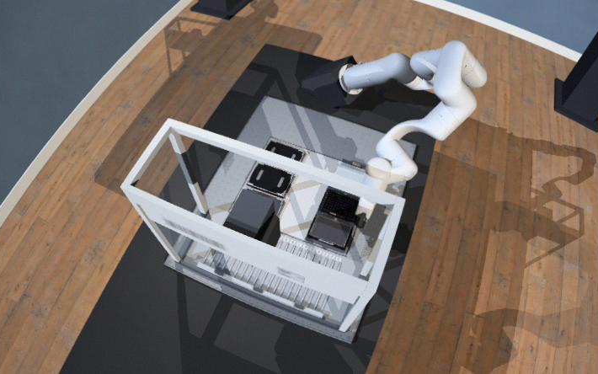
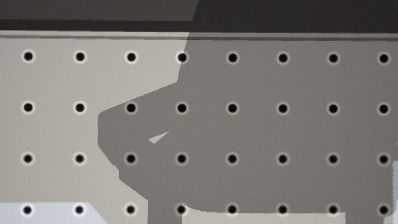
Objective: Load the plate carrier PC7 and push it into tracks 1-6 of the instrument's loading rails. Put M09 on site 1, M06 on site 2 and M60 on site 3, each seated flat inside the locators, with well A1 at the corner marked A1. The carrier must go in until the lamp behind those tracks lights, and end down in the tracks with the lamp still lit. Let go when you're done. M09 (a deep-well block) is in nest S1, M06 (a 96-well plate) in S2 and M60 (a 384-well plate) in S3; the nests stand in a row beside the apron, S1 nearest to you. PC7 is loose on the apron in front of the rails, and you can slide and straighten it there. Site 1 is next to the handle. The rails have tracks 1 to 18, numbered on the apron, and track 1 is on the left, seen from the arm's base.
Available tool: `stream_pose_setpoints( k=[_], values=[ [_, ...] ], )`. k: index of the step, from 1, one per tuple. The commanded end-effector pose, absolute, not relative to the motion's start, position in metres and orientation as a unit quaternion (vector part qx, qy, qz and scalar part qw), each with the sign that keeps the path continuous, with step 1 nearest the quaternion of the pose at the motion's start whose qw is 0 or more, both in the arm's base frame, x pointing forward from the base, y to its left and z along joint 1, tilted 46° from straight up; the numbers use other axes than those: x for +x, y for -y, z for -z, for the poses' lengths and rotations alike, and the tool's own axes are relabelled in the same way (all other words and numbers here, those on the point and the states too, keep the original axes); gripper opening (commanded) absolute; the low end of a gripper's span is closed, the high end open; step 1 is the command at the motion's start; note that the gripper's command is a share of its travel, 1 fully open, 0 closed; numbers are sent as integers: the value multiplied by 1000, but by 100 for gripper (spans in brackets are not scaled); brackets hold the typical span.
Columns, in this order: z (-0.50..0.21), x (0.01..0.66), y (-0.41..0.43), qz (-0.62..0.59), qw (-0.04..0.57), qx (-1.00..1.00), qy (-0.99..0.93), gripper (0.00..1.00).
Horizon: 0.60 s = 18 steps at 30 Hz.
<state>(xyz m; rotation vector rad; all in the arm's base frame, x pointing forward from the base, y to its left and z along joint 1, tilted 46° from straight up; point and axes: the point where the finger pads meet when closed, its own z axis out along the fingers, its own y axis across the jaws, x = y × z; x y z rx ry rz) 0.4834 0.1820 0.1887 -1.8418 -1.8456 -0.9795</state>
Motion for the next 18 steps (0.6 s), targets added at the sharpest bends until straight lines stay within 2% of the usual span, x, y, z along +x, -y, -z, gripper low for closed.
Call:
stream_pose_setpoints(
  k=[1, 18],
  values=[
    [-190, 485, -181, 347, 175, -652, 651, 100],
    [-197, 484, -188, 348, 175, -652, 651, 100]
  ],
)
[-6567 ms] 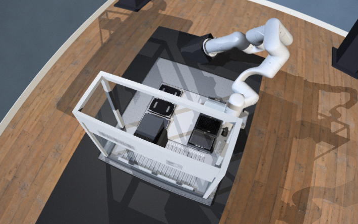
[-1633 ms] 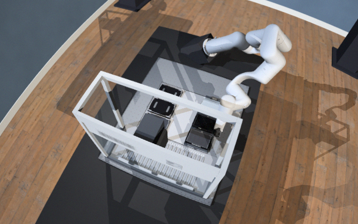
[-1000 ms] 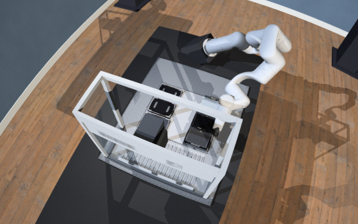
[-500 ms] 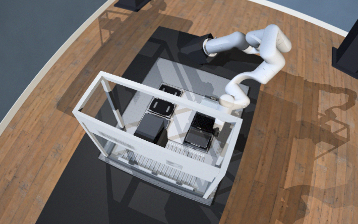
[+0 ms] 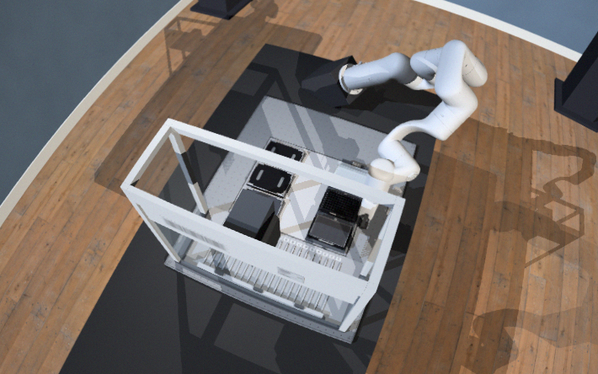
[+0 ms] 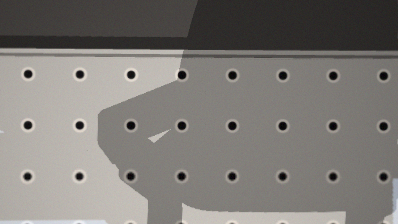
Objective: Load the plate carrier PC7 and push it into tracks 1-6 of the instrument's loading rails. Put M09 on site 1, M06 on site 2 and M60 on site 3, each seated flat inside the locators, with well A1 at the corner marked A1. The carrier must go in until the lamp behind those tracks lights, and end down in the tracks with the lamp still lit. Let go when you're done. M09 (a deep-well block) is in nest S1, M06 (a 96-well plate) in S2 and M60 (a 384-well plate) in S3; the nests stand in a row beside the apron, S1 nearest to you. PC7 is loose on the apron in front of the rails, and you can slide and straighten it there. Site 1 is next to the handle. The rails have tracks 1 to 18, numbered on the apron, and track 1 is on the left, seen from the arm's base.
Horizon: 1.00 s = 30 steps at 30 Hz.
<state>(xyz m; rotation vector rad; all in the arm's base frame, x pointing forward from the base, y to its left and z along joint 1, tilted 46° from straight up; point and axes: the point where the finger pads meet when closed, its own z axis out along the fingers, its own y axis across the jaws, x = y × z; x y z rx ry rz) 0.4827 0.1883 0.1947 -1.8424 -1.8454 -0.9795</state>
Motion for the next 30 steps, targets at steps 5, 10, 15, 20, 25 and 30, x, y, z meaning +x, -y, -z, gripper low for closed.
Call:
stream_pose_setpoints(
  k=[5, 10, 15, 20, 25, 30],
  values=[
    [-199, 484, -190, 348, 175, -652, 651, 100],
    [-201, 483, -192, 348, 175, -652, 651, 100],
    [-203, 483, -194, 348, 175, -652, 651, 100],
    [-205, 483, -197, 348, 175, -652, 651, 100],
    [-208, 483, -199, 348, 175, -651, 651, 100],
    [-209, 482, -201, 348, 175, -651, 651, 100]
  ],
)
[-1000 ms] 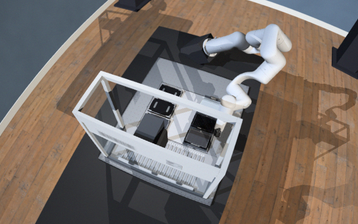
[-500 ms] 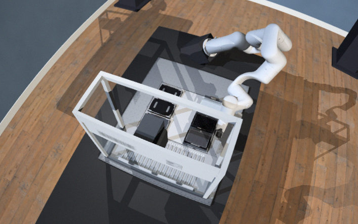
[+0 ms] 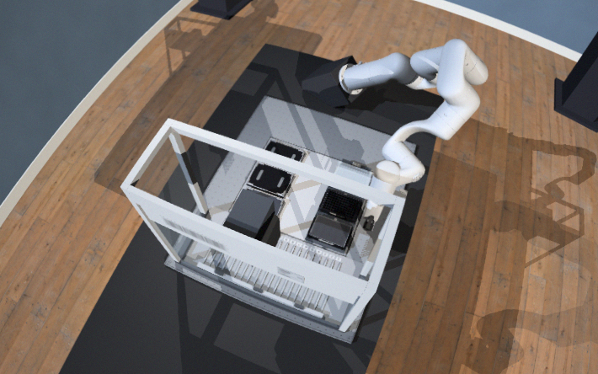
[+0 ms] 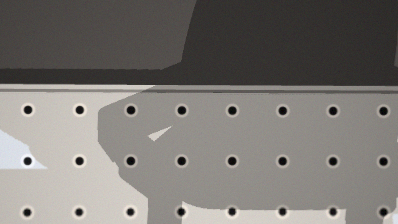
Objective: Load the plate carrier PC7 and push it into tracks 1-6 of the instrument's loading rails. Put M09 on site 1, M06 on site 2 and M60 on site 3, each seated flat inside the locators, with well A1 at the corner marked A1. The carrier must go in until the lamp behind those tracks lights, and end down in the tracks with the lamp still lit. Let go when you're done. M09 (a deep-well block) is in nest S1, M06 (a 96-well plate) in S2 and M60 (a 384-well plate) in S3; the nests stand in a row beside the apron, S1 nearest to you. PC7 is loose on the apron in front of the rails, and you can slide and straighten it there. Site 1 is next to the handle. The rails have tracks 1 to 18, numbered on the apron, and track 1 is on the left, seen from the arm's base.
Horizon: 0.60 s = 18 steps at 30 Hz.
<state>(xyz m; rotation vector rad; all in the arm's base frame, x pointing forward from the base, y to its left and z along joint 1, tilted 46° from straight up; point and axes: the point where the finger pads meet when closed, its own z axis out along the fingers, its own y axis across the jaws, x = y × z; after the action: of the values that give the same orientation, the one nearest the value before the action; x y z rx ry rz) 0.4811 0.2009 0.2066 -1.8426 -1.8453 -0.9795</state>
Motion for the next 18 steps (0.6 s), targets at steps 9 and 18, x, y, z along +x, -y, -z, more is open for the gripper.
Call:
stream_pose_setpoints(
  k=[9, 18],
  values=[
    [-213, 482, -205, 348, 175, -651, 651, 100],
    [-216, 481, -208, 348, 175, -651, 651, 100]
  ],
)
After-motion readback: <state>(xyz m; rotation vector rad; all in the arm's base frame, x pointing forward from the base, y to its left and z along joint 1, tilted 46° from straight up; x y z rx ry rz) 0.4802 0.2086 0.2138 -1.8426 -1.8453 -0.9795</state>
